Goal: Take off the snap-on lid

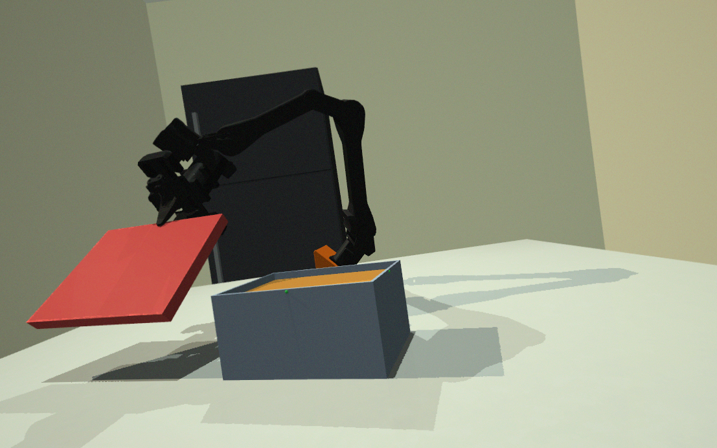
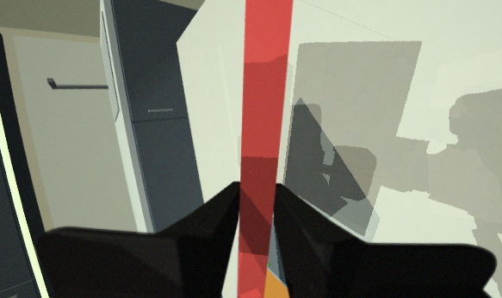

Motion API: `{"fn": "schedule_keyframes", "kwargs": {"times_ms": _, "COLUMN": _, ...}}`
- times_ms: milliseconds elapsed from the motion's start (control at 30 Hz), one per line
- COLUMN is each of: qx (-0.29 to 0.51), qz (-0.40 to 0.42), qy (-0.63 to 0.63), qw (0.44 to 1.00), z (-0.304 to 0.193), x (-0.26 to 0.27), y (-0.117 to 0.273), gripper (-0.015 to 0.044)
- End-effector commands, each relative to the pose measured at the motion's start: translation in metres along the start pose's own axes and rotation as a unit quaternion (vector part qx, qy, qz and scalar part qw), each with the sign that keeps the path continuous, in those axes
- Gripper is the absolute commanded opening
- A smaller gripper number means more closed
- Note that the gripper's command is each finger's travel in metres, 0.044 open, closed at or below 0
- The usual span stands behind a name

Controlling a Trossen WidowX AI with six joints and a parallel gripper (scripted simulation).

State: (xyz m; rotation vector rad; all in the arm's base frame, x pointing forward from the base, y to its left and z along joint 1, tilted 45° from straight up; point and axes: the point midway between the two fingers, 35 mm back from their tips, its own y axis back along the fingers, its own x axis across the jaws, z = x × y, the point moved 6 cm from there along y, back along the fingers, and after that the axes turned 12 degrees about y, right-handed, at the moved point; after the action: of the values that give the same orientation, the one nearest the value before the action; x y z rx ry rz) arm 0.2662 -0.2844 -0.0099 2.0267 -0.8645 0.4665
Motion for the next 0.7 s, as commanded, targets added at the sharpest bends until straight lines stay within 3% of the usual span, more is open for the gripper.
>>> {"fn": "schedule_keyframes", "kwargs": {"times_ms": 0, "qx": 0.001, "qz": 0.003, "qy": -0.001, "qw": 1.0, "z": -0.001, "x": -0.002, "y": -0.002, "gripper": 0.0}}
{"fn": "schedule_keyframes", "kwargs": {"times_ms": 667, "qx": 0.002, "qz": 0.003, "qy": -0.001, "qw": 1.0, "z": -0.003, "x": -0.014, "y": -0.012, "gripper": 0.0}}
